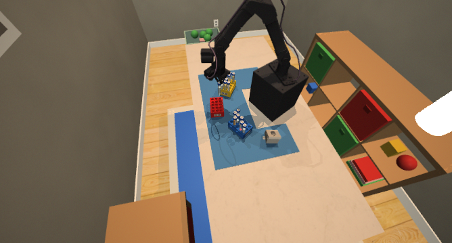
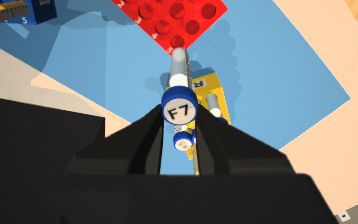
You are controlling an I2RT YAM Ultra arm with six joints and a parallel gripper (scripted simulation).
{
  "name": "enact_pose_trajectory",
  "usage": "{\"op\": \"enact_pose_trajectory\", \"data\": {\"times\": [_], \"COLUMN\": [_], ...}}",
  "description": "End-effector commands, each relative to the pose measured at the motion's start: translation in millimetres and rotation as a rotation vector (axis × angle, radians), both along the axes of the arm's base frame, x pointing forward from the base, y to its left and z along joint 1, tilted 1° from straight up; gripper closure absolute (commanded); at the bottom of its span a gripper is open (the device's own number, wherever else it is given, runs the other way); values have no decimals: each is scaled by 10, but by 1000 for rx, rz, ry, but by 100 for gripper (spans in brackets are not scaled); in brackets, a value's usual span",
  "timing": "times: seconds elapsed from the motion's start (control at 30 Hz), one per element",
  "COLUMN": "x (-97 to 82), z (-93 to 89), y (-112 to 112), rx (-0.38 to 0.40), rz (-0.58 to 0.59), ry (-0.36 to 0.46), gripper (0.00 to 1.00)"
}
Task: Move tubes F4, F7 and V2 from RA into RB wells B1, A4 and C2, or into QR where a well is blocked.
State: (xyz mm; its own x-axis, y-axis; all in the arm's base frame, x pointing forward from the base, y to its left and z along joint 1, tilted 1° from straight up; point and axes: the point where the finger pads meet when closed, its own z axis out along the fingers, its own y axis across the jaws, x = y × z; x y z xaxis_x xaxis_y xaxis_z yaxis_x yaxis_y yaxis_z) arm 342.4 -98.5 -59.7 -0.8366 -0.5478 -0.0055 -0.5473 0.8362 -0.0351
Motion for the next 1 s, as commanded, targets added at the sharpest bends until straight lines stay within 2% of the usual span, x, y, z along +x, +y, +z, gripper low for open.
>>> {"op": "enact_pose_trajectory", "data": {"times": [0.0, 0.8, 0.83, 0.97], "x": [46, 25, -71, -86], "z": [7, 26, -21, 41], "y": [-8, -5, 28, 45], "rx": [12, 4, 18, 13], "rz": [5, 2, 5, 6], "ry": [14, 6, 35, 20], "gripper": [100, 100, 100, 100]}}
